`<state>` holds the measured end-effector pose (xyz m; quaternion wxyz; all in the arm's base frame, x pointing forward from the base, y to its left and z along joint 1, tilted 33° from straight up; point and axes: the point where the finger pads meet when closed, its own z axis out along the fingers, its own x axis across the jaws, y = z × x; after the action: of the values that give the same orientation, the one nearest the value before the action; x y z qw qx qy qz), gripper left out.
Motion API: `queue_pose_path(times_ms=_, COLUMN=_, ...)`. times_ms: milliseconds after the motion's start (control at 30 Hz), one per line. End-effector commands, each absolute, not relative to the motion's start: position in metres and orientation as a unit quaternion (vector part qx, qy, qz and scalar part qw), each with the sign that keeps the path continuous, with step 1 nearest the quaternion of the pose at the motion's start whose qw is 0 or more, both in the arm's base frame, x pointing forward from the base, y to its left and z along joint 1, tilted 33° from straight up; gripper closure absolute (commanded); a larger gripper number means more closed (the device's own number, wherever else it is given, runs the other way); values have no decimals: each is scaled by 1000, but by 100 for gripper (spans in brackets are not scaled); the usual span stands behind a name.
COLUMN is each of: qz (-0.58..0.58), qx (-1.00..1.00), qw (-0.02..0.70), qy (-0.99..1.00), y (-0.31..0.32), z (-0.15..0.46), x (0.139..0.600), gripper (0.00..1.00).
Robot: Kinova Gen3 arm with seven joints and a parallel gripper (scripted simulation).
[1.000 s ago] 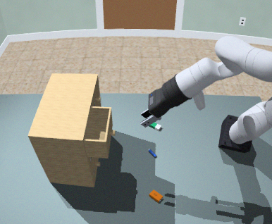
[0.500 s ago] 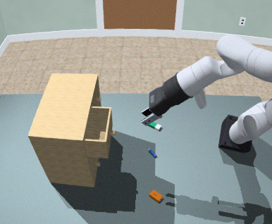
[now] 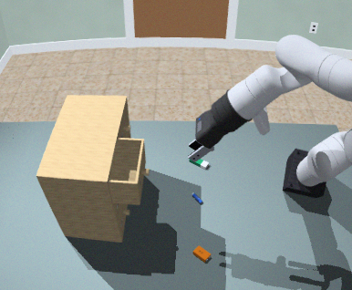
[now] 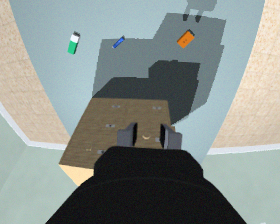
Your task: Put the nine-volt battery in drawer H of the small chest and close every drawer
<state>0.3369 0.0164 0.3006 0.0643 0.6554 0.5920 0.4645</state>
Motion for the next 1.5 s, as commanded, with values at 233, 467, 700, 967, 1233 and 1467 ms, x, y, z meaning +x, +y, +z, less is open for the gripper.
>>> queue_pose_path(times_ms=233, qz=403, qx=657, qw=5, qy=638, y=-3, z=325, x=322, gripper=33)
queue_pose_path(times_ms=467, qz=347, qx=655, qw=-51, qy=670, y=-16, z=341, x=305, gripper=33)
queue_pose_path(times_ms=700, qz=275, qx=646, qw=-118, qy=702, y=-32, z=361, x=285, gripper=33)
queue_pose_path(times_ms=967, qz=242, qx=640, qw=-148, qy=714, y=-39, z=370, x=275, gripper=33)
queue_pose_path(times_ms=1233, qz=234, qx=638, qw=-156, qy=717, y=-40, z=372, x=273, gripper=33)
queue_pose_path(times_ms=1467, qz=234, qx=638, qw=-156, qy=717, y=-40, z=372, x=273, gripper=33)
